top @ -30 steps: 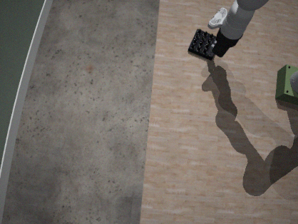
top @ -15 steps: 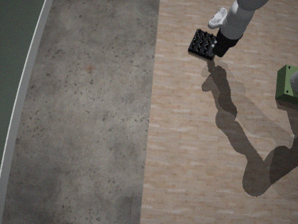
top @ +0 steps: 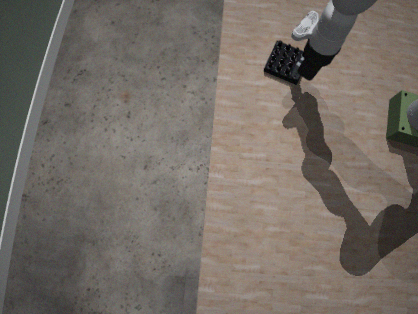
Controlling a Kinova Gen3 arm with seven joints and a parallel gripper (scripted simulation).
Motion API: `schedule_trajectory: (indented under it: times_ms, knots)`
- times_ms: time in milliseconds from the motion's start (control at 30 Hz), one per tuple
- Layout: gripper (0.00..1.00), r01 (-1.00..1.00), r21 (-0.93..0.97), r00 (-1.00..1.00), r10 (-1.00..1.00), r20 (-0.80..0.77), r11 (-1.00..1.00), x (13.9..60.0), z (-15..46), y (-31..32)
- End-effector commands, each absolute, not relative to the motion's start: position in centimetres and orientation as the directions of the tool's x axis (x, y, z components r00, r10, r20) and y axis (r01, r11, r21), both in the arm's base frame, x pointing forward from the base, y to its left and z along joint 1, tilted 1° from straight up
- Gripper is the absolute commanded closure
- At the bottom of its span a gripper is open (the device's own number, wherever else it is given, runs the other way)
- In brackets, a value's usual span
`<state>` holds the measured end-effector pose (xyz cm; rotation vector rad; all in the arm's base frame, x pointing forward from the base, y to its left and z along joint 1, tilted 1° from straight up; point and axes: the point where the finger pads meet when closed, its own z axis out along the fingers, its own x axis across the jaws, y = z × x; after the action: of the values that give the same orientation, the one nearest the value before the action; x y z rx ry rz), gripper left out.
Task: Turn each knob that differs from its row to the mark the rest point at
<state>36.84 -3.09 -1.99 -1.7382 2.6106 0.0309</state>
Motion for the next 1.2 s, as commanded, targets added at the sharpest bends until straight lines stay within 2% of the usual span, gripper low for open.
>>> schedule_trajectory:
  times_ms: [0, 467, 1167]
  knots:
    - [0.7, -0.919, 0.011, -0.393, -0.919, -0.019, 0.393, 36.85, -2.06, -3.09]
    - [0.7, -0.896, 0.011, -0.444, -0.896, -0.019, 0.444, 36.93, -2.04, -3.09]
    - [0.7, -0.71, 0.016, -0.704, -0.71, -0.015, 0.704, 36.96, -2.04, -3.07]
